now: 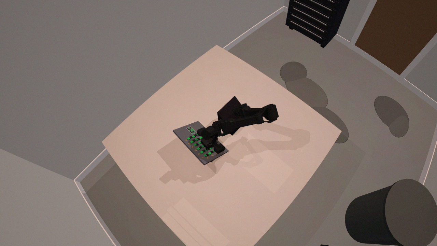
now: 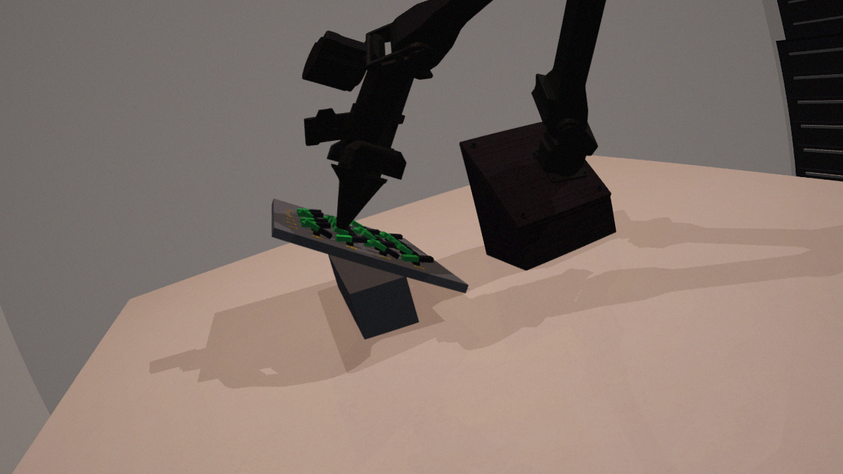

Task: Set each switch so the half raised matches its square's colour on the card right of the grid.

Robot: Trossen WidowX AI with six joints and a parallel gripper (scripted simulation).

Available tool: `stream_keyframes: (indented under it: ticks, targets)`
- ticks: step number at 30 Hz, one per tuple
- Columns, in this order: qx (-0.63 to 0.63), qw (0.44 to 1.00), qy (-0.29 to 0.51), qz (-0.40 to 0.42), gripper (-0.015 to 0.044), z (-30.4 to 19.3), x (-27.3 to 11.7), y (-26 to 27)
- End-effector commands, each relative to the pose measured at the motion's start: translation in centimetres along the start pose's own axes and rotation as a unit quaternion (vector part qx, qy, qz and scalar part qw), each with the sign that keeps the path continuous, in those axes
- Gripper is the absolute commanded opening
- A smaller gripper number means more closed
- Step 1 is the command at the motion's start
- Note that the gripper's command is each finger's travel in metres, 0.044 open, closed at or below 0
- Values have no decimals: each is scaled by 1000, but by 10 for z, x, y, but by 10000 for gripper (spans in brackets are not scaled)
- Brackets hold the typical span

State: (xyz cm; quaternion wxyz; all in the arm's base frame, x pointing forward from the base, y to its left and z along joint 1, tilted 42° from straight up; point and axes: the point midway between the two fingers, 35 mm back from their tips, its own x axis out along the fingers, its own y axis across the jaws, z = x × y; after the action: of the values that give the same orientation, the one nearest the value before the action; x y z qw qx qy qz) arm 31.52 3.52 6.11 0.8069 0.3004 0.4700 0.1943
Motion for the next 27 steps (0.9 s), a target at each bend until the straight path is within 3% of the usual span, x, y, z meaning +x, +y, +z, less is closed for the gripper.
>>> stream_keyframes:
  ticks: [1, 13, 19, 24, 27]
  targets:
    - [2, 1000, 1, -3, 0, 0, 1, -1]
    - [2, 1000, 1, -3, 0, 0, 3, -1]
    - [3, 1000, -10, -5, 0, -3, -60, -2]
    - [3, 1000, -11, -5, 0, -3, -62, -3]
    - [2, 1000, -10, -7, 0, -1, -62, -32]
